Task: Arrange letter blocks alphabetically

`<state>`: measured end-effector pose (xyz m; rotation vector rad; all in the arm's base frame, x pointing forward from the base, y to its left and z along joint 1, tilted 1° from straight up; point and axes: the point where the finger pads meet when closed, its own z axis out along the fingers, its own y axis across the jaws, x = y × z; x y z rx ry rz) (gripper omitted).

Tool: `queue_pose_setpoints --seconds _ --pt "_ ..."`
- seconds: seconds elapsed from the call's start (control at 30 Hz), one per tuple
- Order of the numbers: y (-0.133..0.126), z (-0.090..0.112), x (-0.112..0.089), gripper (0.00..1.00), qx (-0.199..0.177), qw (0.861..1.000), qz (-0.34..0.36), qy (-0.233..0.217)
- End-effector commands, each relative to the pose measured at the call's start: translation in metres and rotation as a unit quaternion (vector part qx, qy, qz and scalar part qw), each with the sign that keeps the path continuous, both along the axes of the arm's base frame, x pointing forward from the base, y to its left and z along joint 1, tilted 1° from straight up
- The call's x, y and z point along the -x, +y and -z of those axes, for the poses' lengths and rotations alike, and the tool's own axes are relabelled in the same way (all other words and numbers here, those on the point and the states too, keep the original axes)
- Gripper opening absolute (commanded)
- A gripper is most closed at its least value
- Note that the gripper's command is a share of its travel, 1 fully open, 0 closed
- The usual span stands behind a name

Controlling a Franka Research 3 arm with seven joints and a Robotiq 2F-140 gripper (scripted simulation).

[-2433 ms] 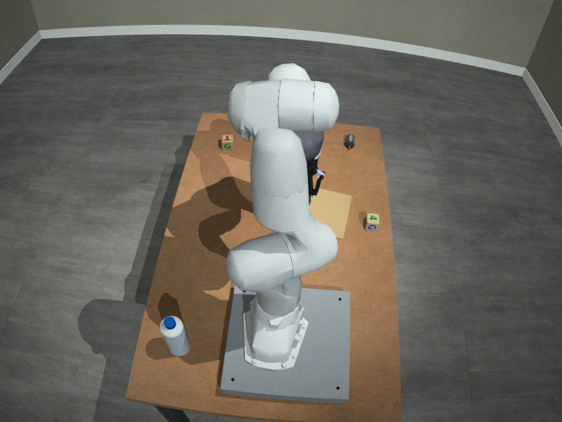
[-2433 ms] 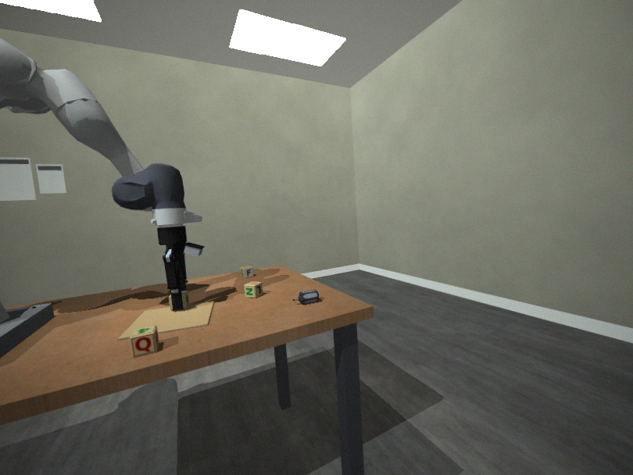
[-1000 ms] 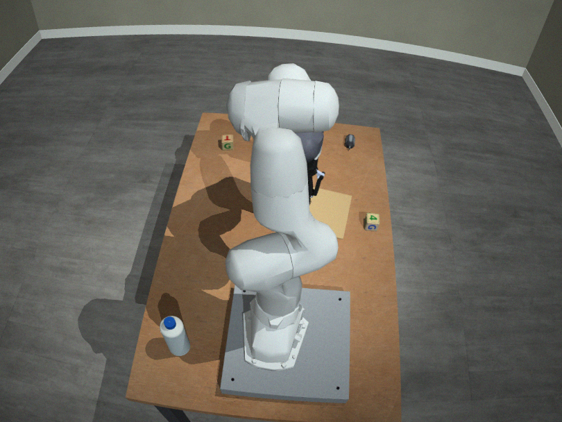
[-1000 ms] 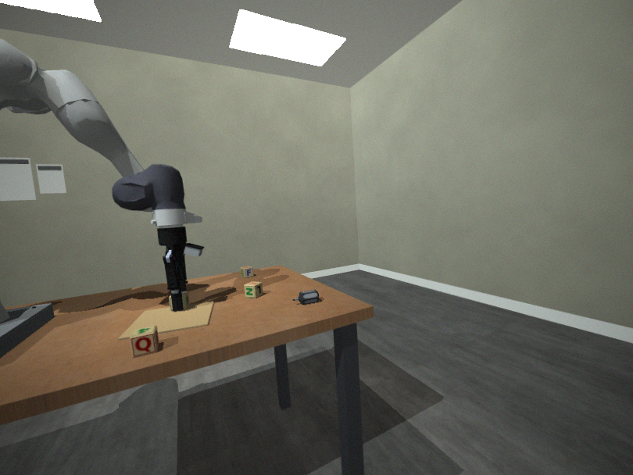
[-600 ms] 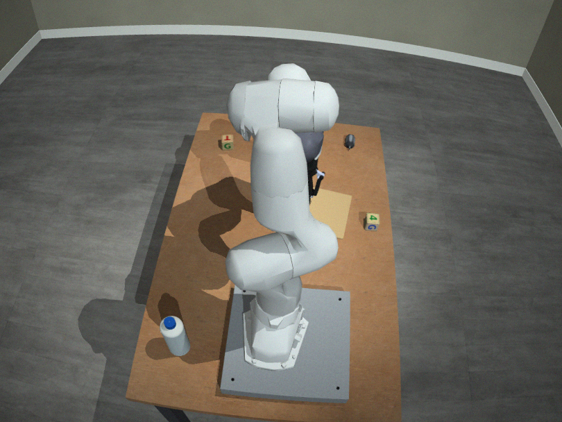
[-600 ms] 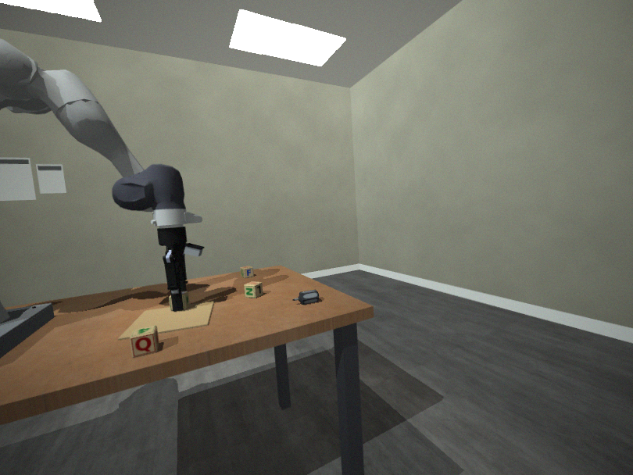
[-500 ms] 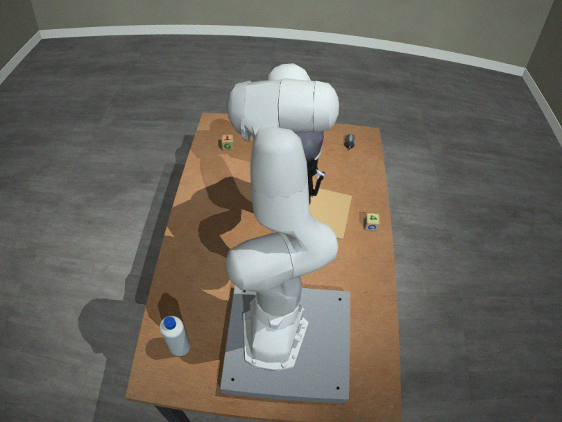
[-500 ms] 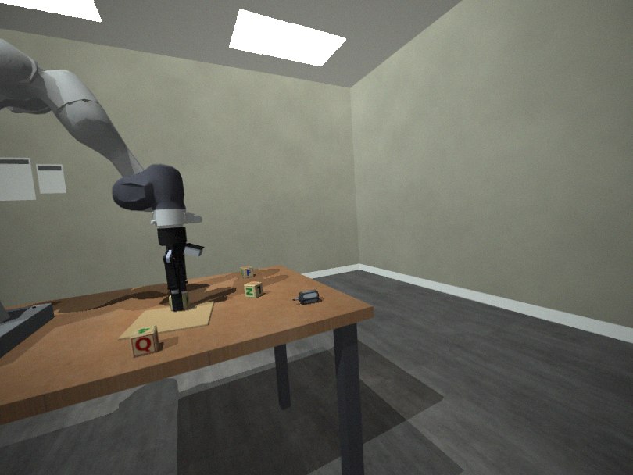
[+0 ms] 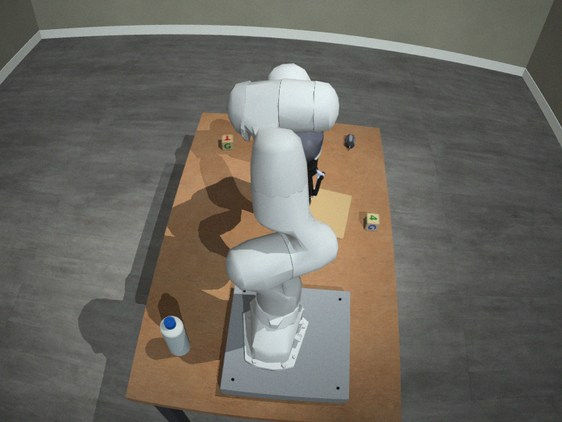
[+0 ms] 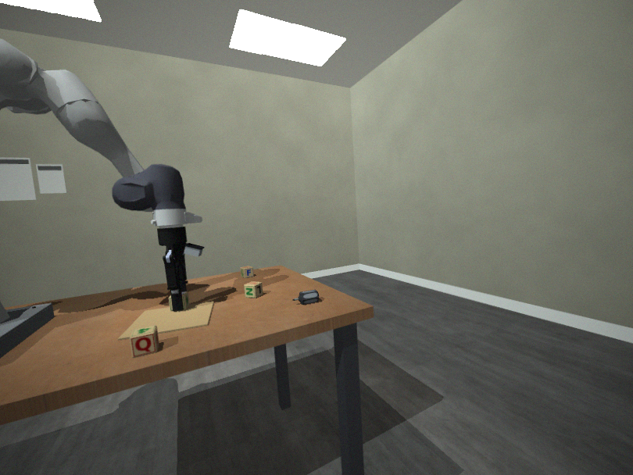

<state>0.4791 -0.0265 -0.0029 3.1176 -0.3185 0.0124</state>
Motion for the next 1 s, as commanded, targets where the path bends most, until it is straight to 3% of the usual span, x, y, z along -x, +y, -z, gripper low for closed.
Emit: queue_pose_setpoints --seconds 0.0,0.3,0.73,0.97 --pt "0.0 0.0 0.0 0.37 0.0 1.0 -0.001 -0.001" --pt "0.0 0.0 0.0 0.44 0.0 1.0 -0.001 -0.001" --pt "0.0 -0.001 0.0 0.44 0.0 1.0 -0.001 -0.001" --pt "0.0 -0.02 0.0 0.44 0.0 1.0 -0.001 -0.001"
